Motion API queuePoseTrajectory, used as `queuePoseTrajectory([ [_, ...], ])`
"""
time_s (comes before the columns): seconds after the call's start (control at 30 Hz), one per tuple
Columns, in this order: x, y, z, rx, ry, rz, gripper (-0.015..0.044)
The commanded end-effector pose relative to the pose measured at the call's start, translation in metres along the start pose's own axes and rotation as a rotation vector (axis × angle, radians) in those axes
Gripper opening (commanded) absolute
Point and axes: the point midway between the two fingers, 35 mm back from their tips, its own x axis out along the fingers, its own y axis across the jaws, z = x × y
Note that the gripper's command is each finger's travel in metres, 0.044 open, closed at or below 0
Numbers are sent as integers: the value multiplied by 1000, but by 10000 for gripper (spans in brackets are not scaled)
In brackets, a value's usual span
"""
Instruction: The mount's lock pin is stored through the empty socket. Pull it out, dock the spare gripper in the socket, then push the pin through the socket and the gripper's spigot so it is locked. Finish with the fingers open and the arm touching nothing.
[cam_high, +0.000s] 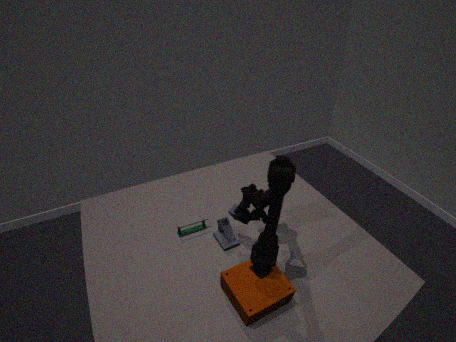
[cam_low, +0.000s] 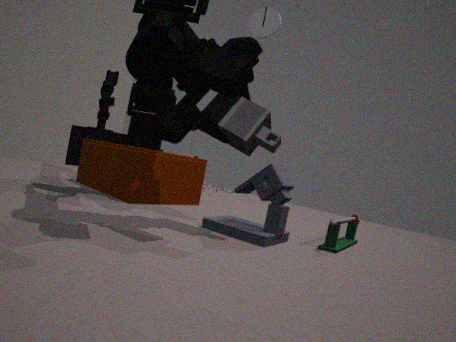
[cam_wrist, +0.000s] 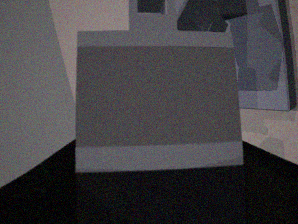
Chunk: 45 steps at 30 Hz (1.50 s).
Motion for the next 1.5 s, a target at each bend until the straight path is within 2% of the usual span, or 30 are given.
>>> queuePoseTrajectory([
  [0.0,3,7,-9,109,-18,42,0],
  [0.63,22,29,-50,659,-16,212,0],
  [1.47,37,20,-35,733,-55,216,0],
])
